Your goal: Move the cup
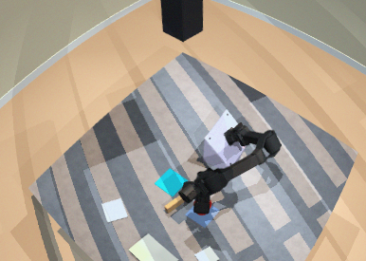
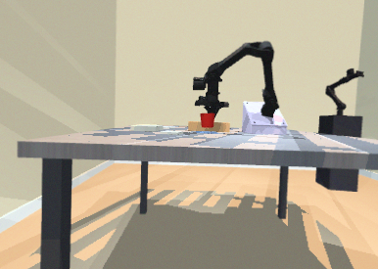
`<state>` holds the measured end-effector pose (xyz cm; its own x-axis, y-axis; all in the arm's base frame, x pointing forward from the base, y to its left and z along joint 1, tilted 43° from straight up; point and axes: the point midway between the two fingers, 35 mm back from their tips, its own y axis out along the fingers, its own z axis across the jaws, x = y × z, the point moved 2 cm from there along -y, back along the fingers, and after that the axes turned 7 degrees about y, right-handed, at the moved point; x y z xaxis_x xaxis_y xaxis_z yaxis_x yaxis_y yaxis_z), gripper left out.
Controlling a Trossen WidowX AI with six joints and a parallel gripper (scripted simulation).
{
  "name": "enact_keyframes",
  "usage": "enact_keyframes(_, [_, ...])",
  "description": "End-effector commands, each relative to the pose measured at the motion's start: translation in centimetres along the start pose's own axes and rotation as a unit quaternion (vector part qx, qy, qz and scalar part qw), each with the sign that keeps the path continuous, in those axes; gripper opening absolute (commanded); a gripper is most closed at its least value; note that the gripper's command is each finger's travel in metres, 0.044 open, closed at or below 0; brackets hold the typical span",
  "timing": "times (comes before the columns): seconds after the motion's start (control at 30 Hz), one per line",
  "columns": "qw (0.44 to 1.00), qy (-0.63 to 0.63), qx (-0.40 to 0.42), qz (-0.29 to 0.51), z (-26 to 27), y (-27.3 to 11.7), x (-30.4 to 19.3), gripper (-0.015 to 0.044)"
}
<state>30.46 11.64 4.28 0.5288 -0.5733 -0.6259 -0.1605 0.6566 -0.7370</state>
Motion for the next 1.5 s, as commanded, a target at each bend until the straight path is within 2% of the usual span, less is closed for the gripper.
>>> enact_keyframes(0.0, [1.0,-0.004,0.004,-0.004,0.2,-1.8,0.0,0.0])
enact_keyframes(0.3, [1.0,-0.003,0.004,-0.003,-0.1,-5.1,0.1,0.0])
enact_keyframes(1.07, [1.0,-0.001,0.004,0.0,-0.3,-4.9,0.2,0.0])
enact_keyframes(1.47, [1.0,-0.002,0.003,-0.003,-2.1,-5.1,2.7,0.0])
